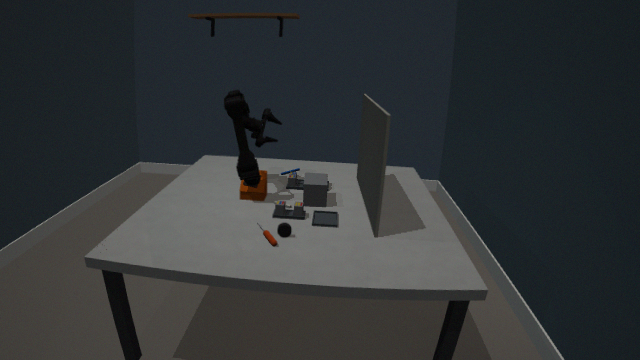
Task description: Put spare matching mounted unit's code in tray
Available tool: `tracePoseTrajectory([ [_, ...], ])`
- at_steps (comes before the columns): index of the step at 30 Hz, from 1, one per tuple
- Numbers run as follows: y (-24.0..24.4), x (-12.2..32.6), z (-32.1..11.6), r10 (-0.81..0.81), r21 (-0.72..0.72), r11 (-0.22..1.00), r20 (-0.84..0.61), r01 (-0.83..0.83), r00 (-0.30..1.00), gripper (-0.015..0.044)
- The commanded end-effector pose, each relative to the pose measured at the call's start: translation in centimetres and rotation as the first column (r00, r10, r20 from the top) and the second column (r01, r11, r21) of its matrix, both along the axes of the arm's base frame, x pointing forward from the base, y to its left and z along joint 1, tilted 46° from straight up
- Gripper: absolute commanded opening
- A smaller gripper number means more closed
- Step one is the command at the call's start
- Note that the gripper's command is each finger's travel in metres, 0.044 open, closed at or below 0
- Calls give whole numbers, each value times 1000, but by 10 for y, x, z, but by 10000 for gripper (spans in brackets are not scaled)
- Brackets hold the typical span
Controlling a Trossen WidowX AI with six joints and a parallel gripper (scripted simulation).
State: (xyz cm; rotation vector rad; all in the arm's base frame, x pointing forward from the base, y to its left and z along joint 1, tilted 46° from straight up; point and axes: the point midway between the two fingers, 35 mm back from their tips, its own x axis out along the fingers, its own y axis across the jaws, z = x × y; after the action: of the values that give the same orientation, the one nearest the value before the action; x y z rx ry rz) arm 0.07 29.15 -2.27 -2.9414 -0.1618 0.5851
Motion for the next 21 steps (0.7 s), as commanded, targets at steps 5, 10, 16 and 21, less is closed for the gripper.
tracePoseTrajectory([
  [5, 19, 80, 16, -427, 270, 848, -163, 457, 889, 440],
  [10, 19, 124, 29, -613, 381, 646, -256, 661, 747, 440],
  [16, 2, 195, 51, -791, 473, 260, -396, 842, 467, 440],
  [21, -20, 245, 71, -832, 548, -104, -505, 830, 229, 440],
])
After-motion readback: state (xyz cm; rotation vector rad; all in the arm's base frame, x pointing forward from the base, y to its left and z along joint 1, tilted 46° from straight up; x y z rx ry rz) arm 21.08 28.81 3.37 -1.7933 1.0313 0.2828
